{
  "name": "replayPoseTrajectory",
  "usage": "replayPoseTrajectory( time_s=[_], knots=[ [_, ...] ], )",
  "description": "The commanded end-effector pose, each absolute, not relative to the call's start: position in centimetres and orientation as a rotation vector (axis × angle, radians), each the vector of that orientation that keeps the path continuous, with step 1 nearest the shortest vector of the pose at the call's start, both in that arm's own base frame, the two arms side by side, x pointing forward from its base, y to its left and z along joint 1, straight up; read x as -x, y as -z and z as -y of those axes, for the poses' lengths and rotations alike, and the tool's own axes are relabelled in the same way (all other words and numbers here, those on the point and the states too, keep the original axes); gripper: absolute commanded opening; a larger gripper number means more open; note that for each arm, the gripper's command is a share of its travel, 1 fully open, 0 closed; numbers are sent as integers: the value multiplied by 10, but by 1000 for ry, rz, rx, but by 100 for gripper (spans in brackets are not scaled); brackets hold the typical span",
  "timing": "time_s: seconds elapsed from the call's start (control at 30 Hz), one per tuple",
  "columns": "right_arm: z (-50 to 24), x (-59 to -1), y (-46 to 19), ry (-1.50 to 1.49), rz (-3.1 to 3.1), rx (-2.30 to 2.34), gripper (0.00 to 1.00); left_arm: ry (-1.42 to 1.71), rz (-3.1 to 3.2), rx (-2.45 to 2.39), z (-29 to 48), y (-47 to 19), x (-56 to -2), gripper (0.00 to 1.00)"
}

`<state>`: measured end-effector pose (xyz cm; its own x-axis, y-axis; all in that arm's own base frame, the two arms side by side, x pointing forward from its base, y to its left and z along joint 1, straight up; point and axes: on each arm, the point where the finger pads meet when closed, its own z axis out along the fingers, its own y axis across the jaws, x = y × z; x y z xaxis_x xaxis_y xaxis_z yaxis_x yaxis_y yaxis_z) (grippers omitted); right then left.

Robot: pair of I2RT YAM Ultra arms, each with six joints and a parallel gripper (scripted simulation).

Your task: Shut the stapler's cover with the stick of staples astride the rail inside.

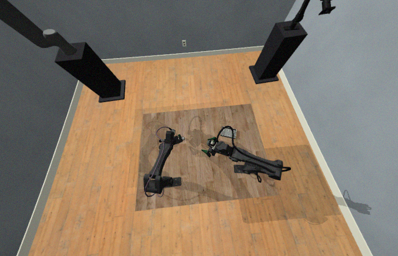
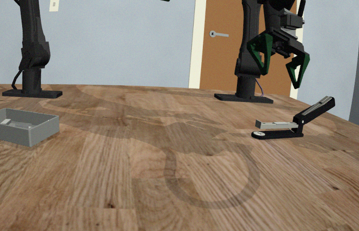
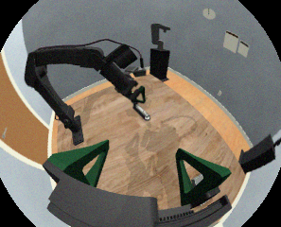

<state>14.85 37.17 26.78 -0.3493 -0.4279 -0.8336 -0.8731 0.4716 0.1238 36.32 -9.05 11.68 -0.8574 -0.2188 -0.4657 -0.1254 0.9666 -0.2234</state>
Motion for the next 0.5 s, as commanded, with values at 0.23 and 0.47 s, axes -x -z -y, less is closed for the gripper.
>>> replayPoseTrajectory(
  time_s=[0.23, 0.47],
  knots=[
    [-367, -141, -269, -736, -1923, 1130, 100, 268, -2602, 210, 93, -122, -363, 100],
    [-367, -141, -269, -736, -1923, 1130, 100, 223, -2614, 343, 55, -135, -352, 100]
  ],
)
